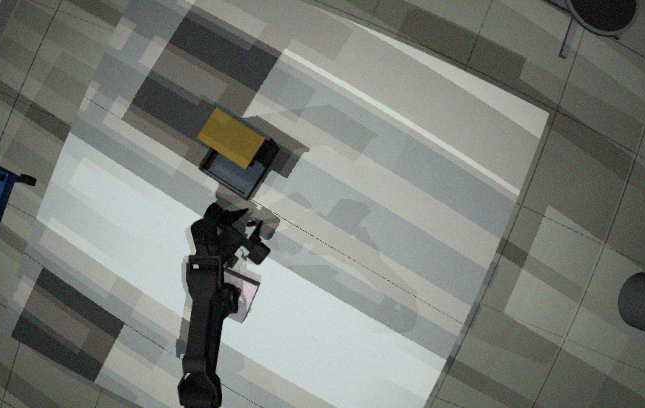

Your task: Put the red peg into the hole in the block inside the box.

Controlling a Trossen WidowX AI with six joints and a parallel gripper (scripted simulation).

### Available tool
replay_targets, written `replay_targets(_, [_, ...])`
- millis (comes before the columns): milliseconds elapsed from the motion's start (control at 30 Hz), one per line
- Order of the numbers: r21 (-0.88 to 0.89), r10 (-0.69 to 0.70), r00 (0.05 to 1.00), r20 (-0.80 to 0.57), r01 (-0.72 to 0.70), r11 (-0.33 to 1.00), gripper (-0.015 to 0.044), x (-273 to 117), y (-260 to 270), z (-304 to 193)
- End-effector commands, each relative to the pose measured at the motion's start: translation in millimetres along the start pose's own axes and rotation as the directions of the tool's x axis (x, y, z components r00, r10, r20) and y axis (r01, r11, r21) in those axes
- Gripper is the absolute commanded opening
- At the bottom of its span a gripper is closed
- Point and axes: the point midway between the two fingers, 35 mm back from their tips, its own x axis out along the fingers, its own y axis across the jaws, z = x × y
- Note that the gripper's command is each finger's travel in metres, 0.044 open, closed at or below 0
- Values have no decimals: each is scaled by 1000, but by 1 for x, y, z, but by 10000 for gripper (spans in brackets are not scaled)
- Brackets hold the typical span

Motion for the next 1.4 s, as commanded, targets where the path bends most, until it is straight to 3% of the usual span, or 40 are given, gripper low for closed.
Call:
replay_targets(0, [3,4,1000,3,-4,1000,220,5,1,5])
replay_targets(667, [3,4,1000,5,-4,1000,220,22,4,28])
replay_targets(900, [-1,3,1000,3,-3,1000,36,20,4,26])
replay_targets(1100, [-1,3,1000,3,-3,1000,0,20,4,26])
replay_targets(1367, [0,3,1000,3,-3,1000,0,15,2,19])
